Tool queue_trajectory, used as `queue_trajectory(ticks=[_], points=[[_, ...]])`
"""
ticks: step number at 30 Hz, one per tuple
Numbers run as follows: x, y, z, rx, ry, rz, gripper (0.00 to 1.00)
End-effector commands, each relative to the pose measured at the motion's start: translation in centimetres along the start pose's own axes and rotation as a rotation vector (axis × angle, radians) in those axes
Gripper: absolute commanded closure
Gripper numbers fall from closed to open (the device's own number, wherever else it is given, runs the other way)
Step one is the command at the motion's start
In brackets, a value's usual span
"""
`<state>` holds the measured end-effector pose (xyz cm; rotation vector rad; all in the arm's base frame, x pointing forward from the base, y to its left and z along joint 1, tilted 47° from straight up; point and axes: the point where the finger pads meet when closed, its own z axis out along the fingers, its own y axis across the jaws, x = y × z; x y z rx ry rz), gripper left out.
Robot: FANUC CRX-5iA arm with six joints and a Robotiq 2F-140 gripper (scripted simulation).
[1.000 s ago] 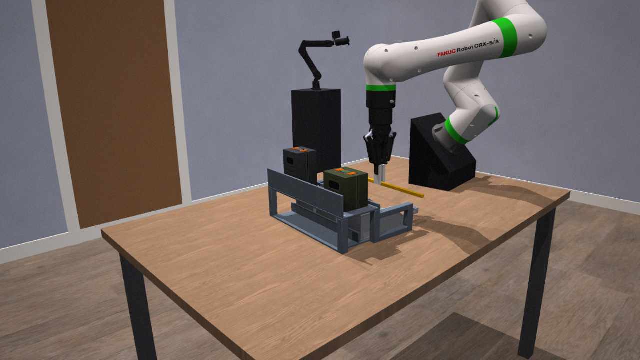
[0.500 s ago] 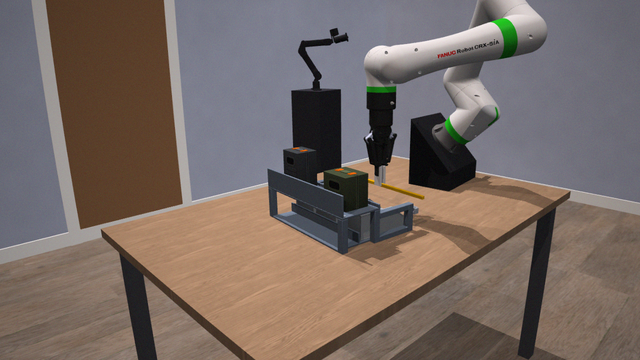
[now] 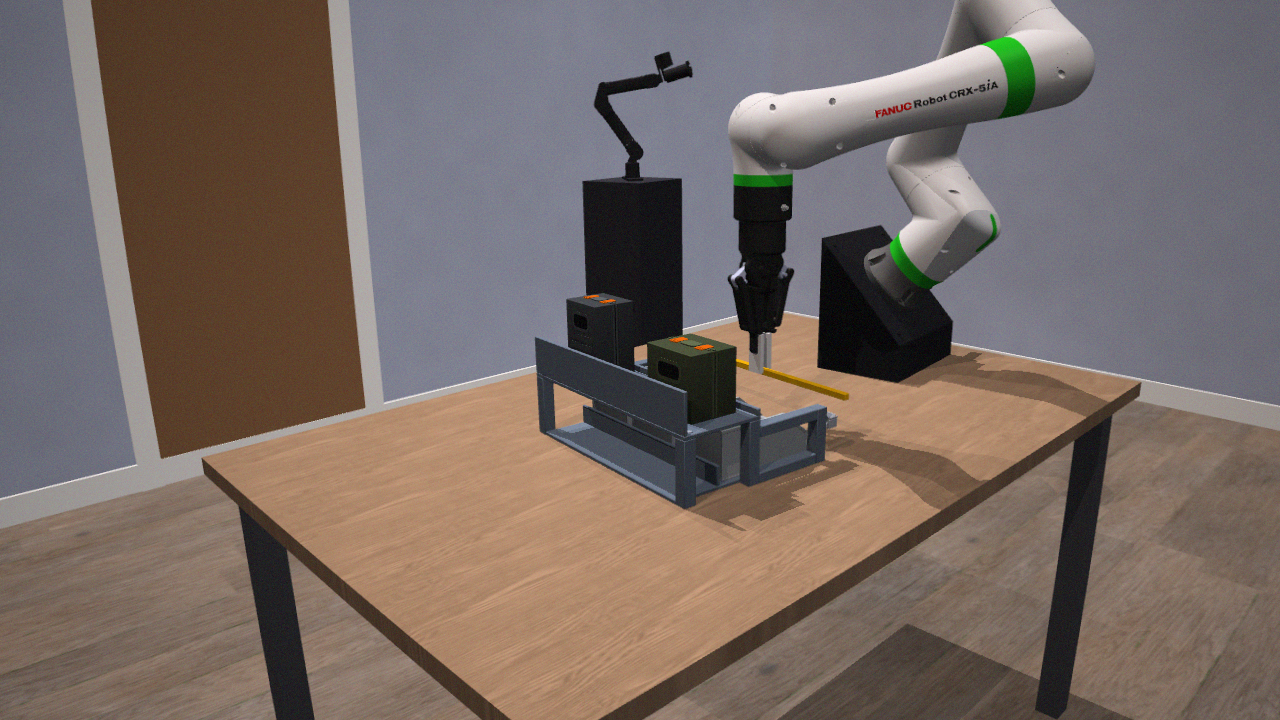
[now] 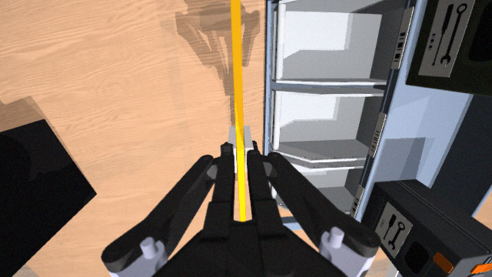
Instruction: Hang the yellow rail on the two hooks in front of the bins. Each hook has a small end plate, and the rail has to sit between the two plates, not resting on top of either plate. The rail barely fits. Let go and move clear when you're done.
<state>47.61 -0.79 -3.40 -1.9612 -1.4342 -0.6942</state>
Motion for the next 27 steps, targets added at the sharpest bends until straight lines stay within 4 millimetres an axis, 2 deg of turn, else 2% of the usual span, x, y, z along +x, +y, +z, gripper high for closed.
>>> queue_trajectory(ticks=[1, 6, 11, 23, 27], points=[[0.0, 0.0, 0.0, 0.000, 0.000, 0.000, 1.00], [0.0, 0.0, 0.0, 0.000, 0.000, 0.000, 1.00], [0.0, 1.2, 0.3, 0.000, 0.000, 0.000, 1.00], [0.0, 1.2, 0.3, 0.000, 0.000, 0.000, 1.00], [0.0, 2.1, 0.5, 0.000, 0.000, 0.000, 1.00]])
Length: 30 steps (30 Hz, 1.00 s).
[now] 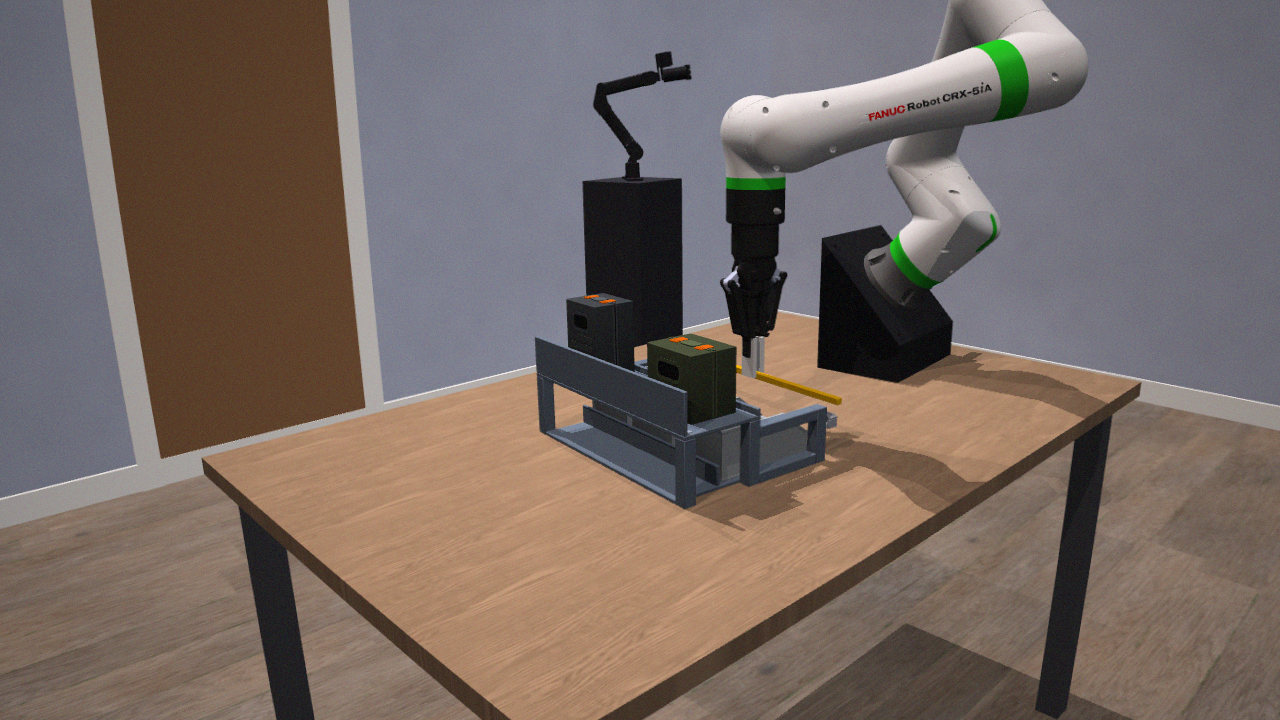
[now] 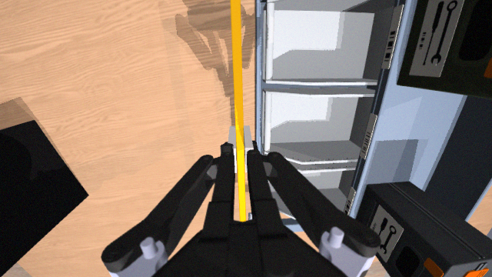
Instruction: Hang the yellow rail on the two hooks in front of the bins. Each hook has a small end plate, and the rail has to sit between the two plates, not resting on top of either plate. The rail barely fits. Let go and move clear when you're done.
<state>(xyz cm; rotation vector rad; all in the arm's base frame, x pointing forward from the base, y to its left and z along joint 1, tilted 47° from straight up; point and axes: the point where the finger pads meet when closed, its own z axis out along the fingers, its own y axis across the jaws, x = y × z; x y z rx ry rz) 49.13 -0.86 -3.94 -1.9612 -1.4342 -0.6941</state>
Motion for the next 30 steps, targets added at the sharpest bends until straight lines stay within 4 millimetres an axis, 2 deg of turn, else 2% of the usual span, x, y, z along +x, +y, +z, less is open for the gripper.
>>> queue_trajectory(ticks=[1, 13, 18, 30], points=[[0.0, 0.8, 0.2, 0.000, 0.000, 0.000, 1.00], [0.0, 0.8, 0.2, 0.000, 0.000, 0.000, 1.00], [0.0, 2.5, 0.6, 0.000, 0.000, 0.000, 1.00], [0.0, 2.5, 0.6, 0.000, 0.000, 0.000, 1.00]])
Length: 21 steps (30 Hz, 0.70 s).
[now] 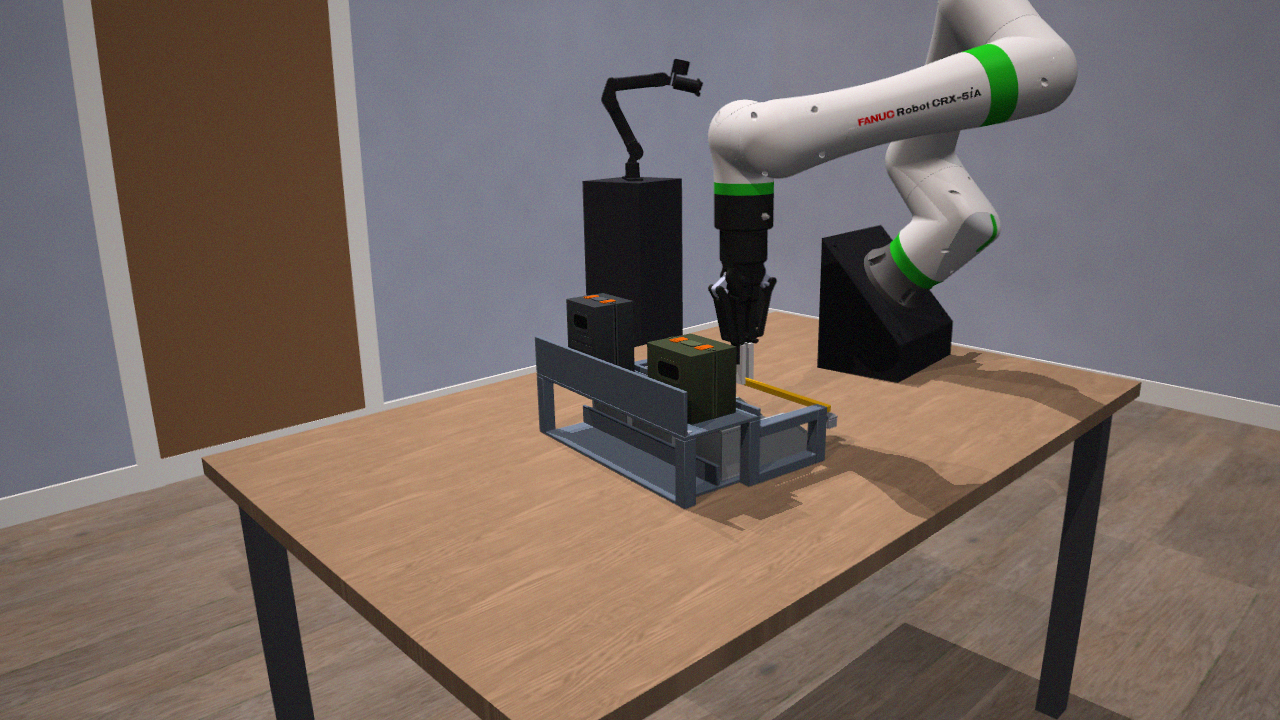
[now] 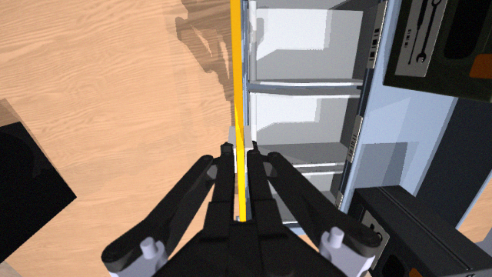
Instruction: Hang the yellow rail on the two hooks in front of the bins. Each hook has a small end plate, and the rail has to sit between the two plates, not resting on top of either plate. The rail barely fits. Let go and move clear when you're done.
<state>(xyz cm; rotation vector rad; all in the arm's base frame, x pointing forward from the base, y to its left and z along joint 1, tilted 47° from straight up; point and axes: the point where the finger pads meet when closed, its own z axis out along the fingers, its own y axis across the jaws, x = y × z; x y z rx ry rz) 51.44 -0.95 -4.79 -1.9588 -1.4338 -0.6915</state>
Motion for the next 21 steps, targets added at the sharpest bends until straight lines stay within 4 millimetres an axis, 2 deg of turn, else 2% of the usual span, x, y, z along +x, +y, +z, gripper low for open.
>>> queue_trajectory(ticks=[1, 21], points=[[-0.01, 0.02, 0.09, -0.001, 0.000, 0.000, 1.00], [-0.01, -0.06, 1.05, -0.004, -0.001, 0.000, 1.00]])
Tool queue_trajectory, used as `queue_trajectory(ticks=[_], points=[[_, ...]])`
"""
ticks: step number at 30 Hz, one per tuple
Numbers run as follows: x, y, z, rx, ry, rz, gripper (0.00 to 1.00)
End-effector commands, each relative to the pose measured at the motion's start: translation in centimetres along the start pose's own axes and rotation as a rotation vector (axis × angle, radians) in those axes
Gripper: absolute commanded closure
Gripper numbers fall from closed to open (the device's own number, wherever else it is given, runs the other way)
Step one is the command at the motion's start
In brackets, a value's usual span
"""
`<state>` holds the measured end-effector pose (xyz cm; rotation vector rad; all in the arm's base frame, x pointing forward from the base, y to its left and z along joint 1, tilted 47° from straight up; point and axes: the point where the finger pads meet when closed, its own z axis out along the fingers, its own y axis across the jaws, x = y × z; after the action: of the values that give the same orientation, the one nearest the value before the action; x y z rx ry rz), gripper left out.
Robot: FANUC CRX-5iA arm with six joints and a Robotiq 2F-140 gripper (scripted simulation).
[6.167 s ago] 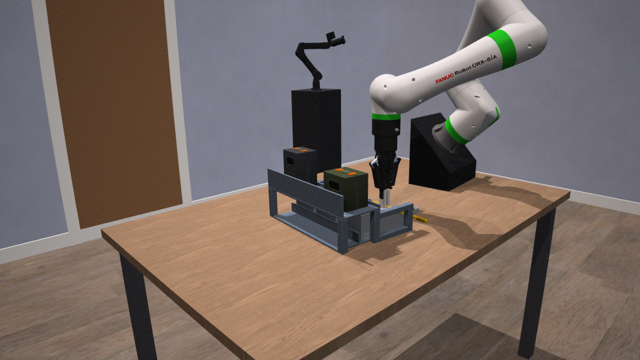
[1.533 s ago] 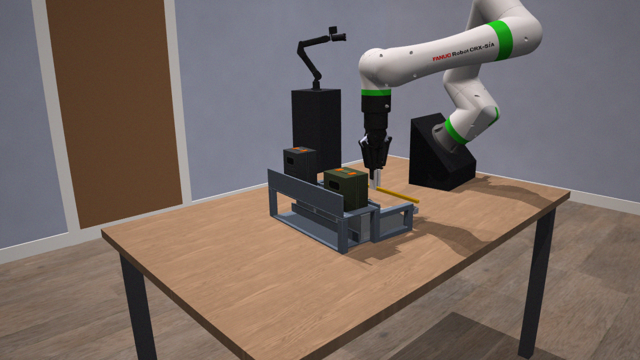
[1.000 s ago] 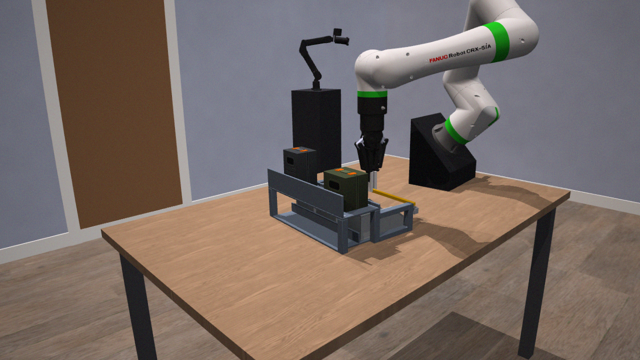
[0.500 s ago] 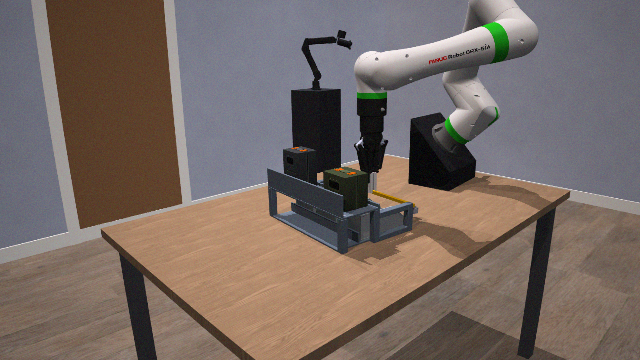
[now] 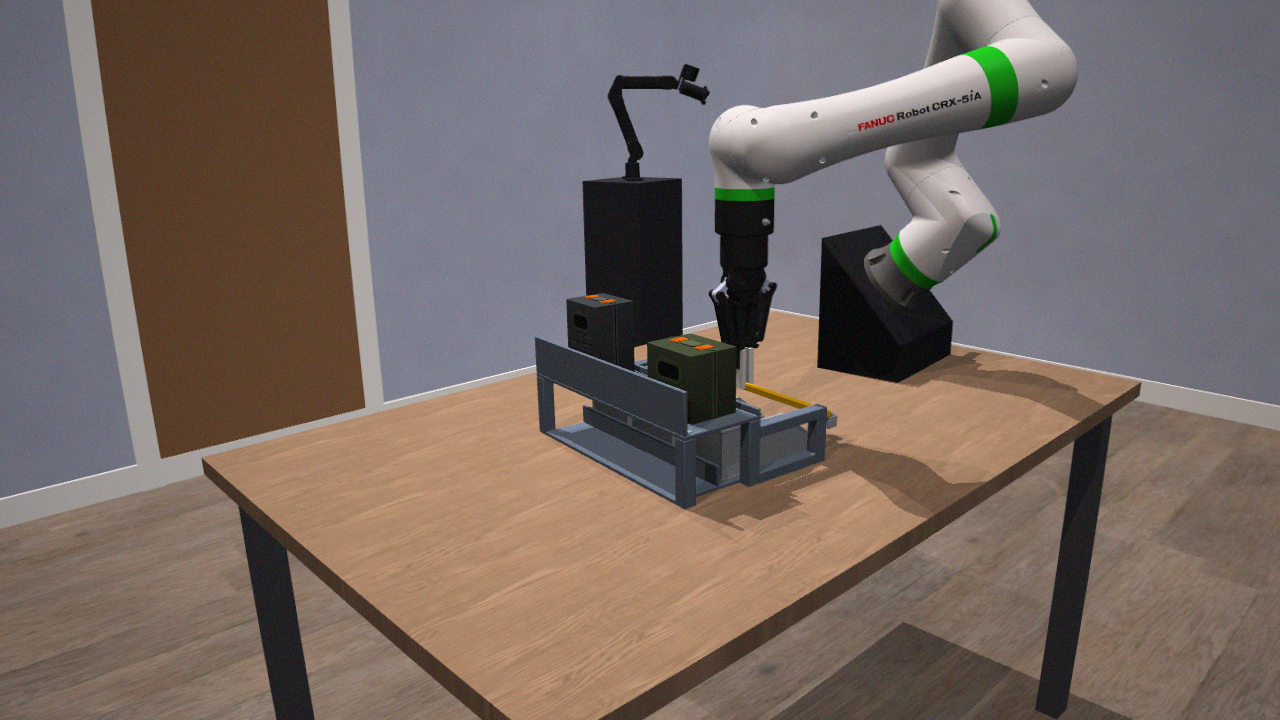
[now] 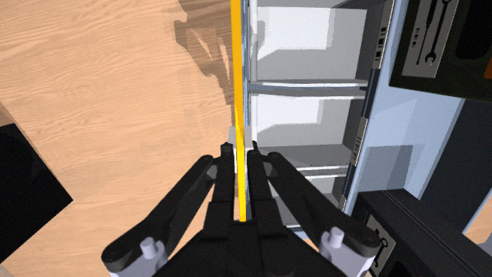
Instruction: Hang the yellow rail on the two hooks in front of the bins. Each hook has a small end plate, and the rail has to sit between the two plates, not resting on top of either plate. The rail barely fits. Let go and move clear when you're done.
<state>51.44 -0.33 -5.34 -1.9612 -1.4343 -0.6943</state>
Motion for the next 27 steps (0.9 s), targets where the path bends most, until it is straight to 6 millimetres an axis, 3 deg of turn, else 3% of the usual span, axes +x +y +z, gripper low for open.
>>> queue_trajectory(ticks=[1, 27], points=[[-0.01, -0.02, 0.34, 0.000, 0.000, 0.000, 1.00], [-0.01, -0.06, 0.73, 0.000, 0.000, 0.000, 1.00]])
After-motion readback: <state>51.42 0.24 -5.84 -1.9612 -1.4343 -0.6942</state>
